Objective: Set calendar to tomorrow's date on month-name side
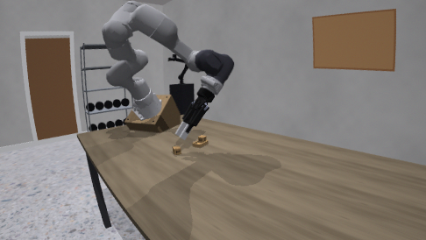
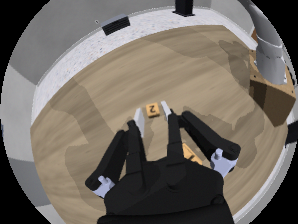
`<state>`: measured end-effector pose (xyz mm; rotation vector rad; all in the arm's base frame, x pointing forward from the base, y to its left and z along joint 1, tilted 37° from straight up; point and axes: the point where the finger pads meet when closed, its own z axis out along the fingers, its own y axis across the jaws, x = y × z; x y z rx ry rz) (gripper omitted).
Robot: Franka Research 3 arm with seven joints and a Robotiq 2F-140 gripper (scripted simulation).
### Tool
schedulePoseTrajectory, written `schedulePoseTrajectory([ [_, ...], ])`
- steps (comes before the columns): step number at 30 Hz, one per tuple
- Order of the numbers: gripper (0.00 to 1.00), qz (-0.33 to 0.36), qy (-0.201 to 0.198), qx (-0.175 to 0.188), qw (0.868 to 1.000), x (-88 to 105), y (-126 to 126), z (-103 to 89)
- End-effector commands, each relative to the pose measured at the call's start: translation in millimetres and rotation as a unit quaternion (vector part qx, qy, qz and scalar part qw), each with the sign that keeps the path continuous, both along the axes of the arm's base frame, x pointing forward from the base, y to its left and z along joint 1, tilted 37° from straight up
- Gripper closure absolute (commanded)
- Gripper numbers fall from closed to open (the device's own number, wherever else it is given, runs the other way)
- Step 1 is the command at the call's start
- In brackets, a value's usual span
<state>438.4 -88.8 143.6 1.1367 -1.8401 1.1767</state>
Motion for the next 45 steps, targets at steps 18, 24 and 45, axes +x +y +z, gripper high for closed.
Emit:
schedulePoseTrajectory([
  [18,0.72,-0.037,-0.016,-0.066,0.997,-5.7,-11,12.8],
  [24,0.72,-0.037,-0.016,-0.066,0.997,-5.6,-12,12.2],
  [45,0.72,-0.037,-0.016,-0.066,0.997,-0.9,-24,-5.0],
])
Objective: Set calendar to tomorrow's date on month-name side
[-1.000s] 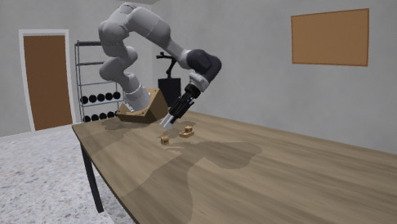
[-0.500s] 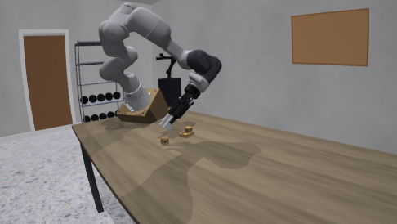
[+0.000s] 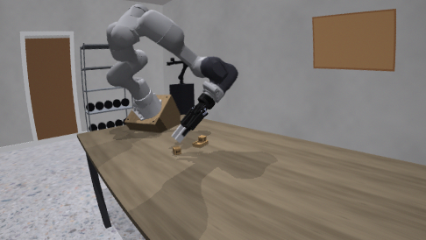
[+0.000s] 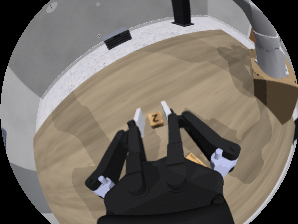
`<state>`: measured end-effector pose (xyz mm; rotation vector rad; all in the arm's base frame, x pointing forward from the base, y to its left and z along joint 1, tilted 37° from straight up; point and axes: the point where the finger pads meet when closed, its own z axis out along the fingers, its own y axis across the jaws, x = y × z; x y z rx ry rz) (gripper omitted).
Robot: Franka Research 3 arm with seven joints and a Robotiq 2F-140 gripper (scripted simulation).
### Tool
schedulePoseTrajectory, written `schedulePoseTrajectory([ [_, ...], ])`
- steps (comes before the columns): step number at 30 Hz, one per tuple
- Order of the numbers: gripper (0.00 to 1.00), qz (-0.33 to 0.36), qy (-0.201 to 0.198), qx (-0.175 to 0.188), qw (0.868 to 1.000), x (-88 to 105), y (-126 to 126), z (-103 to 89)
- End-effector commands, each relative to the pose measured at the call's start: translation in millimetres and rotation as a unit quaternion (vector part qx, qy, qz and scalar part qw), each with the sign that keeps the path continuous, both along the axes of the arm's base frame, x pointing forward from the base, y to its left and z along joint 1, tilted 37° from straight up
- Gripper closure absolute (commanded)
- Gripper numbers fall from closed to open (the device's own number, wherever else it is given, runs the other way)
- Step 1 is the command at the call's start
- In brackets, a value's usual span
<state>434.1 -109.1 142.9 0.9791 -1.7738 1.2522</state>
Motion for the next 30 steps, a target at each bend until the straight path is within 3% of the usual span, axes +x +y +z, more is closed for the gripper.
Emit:
schedulePoseTrajectory([
  [1,0.72,0.0,-0.007,0.001,1.0,3.9,-4,-5.8],
  [30,0.72,0.0,-0.007,0.001,1.0,12.9,-28,-38.9],
])
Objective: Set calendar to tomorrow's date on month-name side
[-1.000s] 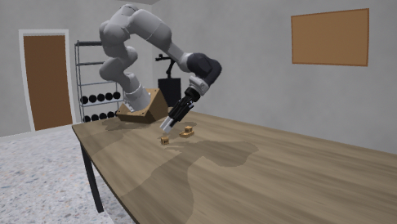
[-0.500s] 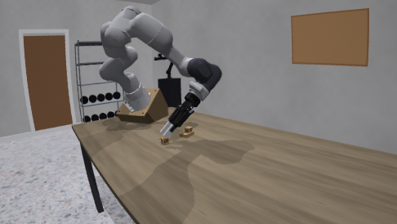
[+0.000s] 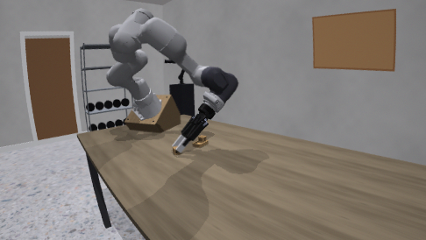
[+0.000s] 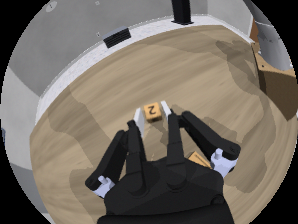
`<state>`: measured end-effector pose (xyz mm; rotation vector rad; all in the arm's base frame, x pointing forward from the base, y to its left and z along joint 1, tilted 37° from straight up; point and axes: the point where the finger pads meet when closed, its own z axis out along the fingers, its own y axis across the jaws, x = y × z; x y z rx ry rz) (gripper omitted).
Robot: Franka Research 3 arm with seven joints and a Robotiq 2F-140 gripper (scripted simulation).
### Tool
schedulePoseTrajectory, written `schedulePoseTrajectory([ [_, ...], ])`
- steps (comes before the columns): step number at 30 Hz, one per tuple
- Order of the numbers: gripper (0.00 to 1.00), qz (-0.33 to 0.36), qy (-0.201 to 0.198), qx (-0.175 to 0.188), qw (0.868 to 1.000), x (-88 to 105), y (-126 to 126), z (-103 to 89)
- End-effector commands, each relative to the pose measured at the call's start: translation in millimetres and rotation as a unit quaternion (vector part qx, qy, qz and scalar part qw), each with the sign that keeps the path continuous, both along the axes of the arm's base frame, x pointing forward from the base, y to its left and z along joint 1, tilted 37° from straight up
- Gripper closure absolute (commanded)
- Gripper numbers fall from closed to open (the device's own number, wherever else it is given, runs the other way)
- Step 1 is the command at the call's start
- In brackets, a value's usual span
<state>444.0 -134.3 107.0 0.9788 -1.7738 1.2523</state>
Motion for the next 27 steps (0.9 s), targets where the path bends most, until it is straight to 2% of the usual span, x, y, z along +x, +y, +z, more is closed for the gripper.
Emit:
schedulePoseTrajectory([
  [1,0.72,0.0,-0.007,0.001,1.0,3.1,-2.7,-3.6],
  [27,0.72,0.0,-0.007,0.001,1.0,3.9,-4.8,-6.6],
])
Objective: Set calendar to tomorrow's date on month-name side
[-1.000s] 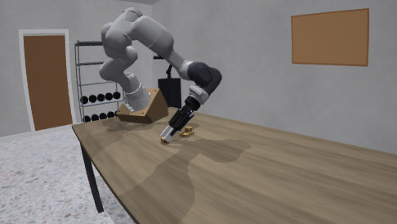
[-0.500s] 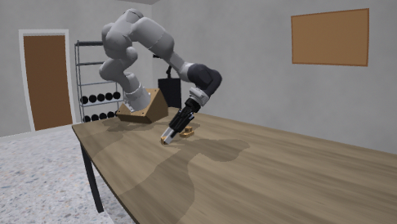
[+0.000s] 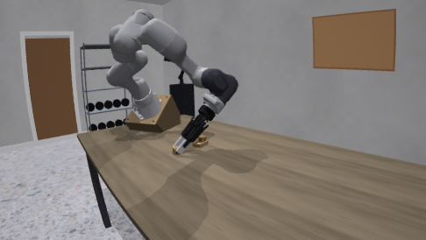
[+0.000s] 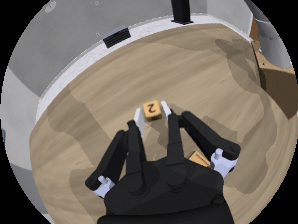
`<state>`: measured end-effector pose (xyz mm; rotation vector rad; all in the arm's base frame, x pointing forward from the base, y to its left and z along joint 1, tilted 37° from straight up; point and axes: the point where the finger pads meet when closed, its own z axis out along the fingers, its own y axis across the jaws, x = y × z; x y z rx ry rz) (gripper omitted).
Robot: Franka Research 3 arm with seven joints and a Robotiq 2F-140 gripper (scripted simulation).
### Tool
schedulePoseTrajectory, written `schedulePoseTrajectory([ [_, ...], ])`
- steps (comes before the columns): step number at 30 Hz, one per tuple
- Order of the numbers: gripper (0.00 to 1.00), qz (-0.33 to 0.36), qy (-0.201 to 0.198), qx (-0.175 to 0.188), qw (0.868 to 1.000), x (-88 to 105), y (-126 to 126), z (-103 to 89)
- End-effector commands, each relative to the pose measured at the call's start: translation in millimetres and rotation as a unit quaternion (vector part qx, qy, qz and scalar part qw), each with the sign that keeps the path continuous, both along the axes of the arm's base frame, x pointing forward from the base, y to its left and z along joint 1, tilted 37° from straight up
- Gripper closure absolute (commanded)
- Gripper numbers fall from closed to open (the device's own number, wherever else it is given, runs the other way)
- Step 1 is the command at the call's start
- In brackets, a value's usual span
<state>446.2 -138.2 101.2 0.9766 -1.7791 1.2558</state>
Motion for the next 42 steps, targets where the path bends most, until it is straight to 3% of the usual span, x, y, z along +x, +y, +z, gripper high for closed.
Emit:
schedulePoseTrajectory([
  [1,0.72,0.0,-0.004,0.0,1.0,1.8,-0.9,-0.7],
  [23,0.72,0.0,-0.004,0.0,1.0,1.8,-0.9,-0.7],
  [24,0.84,0.0,-0.004,0.0,1.0,1.8,-0.9,-0.7],
  [42,0.84,0.0,-0.004,0.0,1.0,1.8,-0.9,-0.7],
])
